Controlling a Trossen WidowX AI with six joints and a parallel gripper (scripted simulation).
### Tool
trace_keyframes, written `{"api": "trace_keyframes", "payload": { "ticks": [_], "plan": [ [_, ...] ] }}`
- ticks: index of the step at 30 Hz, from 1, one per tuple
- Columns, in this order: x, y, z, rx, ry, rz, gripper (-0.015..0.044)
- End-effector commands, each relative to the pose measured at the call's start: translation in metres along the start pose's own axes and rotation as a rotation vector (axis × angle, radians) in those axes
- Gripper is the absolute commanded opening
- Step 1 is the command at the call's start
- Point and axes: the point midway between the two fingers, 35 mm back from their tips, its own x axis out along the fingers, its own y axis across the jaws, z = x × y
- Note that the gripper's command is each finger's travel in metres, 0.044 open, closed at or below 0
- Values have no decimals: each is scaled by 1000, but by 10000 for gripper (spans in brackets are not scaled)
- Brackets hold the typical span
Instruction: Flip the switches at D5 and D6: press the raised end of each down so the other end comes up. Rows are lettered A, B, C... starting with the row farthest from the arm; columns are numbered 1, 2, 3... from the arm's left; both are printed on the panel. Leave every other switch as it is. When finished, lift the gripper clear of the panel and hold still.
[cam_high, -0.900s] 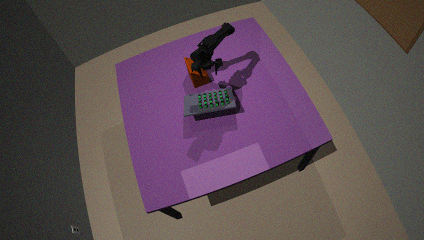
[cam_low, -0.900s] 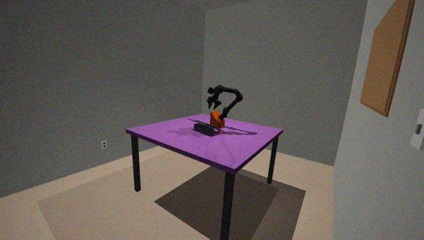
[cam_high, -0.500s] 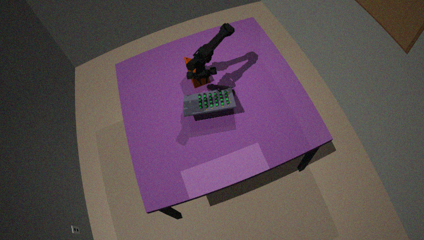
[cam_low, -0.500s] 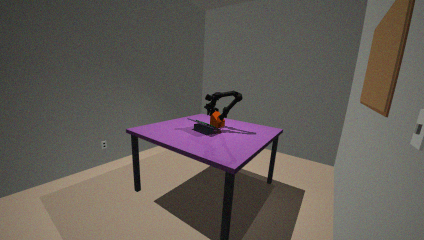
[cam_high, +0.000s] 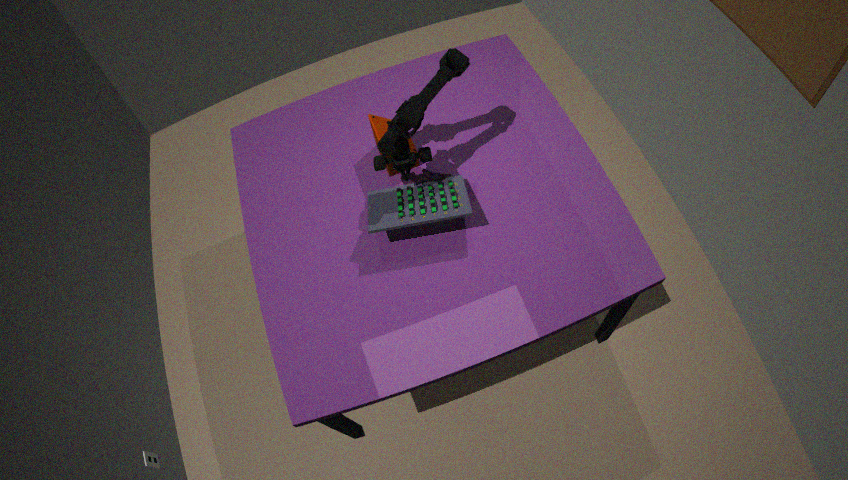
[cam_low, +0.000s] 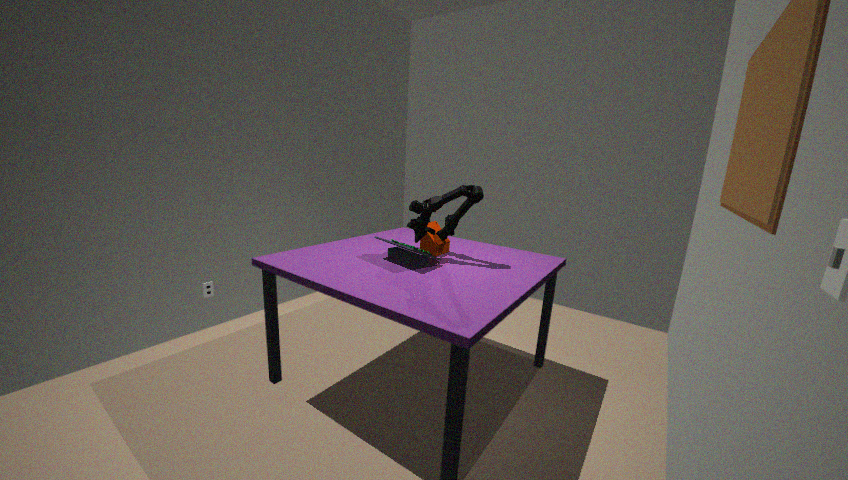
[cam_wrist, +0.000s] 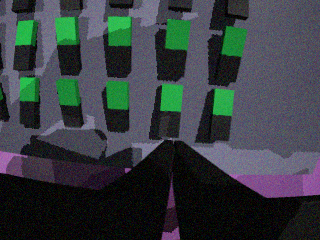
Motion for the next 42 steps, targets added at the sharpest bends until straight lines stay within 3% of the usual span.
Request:
{"api": "trace_keyframes", "payload": {
  "ticks": [1,20,42],
  "plan": [
    [4,1,-1,2,-6,4,0],
    [28,1,-1,2,-7,5,0],
    [28,1,-1,2,-7,5,0]
  ]
}}
